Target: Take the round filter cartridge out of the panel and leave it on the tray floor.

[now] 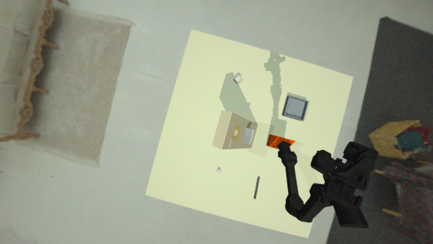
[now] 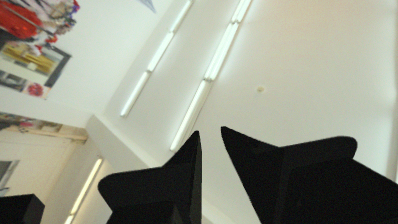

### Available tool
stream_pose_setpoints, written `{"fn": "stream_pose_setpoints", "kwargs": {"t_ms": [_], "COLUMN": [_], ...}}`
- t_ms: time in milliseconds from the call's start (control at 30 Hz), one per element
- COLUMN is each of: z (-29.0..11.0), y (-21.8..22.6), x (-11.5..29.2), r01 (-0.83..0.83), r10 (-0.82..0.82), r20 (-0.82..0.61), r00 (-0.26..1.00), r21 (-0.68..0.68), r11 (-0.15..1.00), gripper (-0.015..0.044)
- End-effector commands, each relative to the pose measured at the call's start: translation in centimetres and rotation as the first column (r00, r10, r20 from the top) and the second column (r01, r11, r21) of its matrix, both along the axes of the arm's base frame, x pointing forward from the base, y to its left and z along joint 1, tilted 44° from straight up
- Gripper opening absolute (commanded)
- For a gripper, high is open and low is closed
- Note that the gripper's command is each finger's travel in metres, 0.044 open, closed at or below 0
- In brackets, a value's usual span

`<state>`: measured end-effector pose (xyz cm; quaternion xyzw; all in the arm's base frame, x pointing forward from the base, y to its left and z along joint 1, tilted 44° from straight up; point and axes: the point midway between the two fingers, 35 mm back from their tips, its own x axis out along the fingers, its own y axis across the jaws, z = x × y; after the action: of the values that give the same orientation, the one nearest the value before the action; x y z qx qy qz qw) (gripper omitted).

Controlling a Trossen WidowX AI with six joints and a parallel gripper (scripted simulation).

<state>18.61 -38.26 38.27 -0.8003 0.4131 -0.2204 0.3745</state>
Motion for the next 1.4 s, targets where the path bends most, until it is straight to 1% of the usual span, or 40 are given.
{"fn": "stream_pose_setpoints", "kwargs": {"t_ms": [0, 100, 233, 333, 433, 567, 667, 733, 1100, 1367], "z": [-5.1, -8.6, -12.8, -15.7, -18.1, -20.4, -21.4, -21.7, -21.7, -22.3], "y": [2.0, 4.4, 8.3, 12.0, 15.9, 21.1, 25.1, 26.6, 26.7, 27.2], "x": [4.1, 6.7, 9.4, 11.0, 12.0, 12.5, 12.3, 12.2, 12.2, 13.1], "r01": [-0.187, -0.309, -0.437, -0.504, -0.537, -0.528, -0.486, -0.462, -0.458, -0.455], "r10": [0.193, 0.327, 0.478, 0.567, 0.624, 0.646, 0.623, 0.605, 0.603, 0.605], "r20": [-0.012, 0.007, 0.069, 0.143, 0.232, 0.363, 0.462, 0.498, 0.503, 0.499], "r00": [0.981, 0.945, 0.876, 0.811, 0.746, 0.671, 0.631, 0.621, 0.620, 0.620], "r21": [0.199, 0.348, 0.534, 0.663, 0.764, 0.846, 0.862, 0.856, 0.855, 0.857], "r11": [0.962, 0.885, 0.724, 0.554, 0.358, 0.074, -0.147, -0.231, -0.242, -0.240], "gripper": [0.0106, 0.0106, 0.0106, 0.0106, 0.0106, 0.0106, 0.0106, 0.0106, 0.0106, 0.0106]}}
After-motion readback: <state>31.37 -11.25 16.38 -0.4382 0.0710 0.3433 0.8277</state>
